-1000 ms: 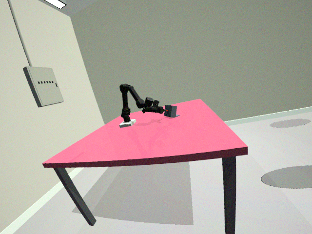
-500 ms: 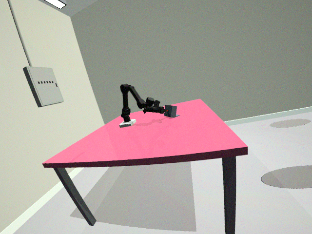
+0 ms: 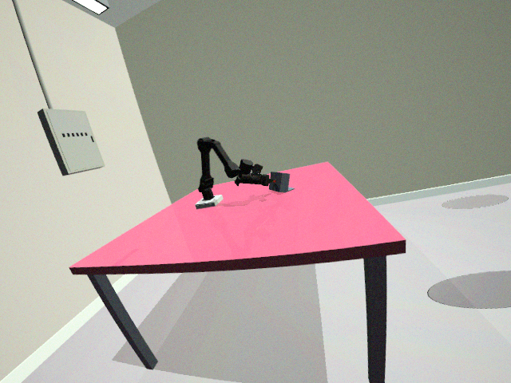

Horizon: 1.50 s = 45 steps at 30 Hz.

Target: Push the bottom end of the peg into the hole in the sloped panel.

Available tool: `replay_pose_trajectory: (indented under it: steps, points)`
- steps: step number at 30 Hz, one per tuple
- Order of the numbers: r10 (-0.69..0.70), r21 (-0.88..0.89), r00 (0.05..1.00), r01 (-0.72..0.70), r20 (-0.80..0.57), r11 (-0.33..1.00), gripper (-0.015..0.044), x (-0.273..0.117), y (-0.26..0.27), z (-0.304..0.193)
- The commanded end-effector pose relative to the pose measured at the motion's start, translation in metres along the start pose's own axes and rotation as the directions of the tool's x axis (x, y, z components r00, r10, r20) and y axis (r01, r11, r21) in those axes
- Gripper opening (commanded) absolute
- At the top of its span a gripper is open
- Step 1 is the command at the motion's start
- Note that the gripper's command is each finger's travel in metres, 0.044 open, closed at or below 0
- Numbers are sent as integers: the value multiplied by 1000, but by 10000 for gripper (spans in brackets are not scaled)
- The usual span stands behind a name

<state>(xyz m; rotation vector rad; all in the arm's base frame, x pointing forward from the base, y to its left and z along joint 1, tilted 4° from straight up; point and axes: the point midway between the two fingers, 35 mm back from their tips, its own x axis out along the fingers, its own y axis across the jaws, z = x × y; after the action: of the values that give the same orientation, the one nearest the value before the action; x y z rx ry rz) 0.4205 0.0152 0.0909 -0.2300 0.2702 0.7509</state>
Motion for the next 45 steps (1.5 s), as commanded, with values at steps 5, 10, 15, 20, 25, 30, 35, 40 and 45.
replay_pose_trajectory:
  steps: [5,10,15,20,25,30,35,40,45]
  points:
    - [0,0,1000,0,0,1000,131,0,0,0]
    - [0,0,1000,0,0,1000,263,0,0,0]
    - [0,0,1000,0,-1,1000,394,-2,0,0]
    - [1,1,1000,-1,-7,1000,440,-10,-2,-1]
    - [2,2,1000,-2,-12,1000,440,-19,-3,-2]
    - [3,3,1000,-3,-17,1000,440,-28,-4,-3]
    - [4,4,1000,-4,-21,1000,440,-36,-5,-3]
    - [5,5,1000,-5,-24,1000,440,-45,-6,-4]
    - [6,7,1000,-5,-26,1000,440,-53,-7,-5]
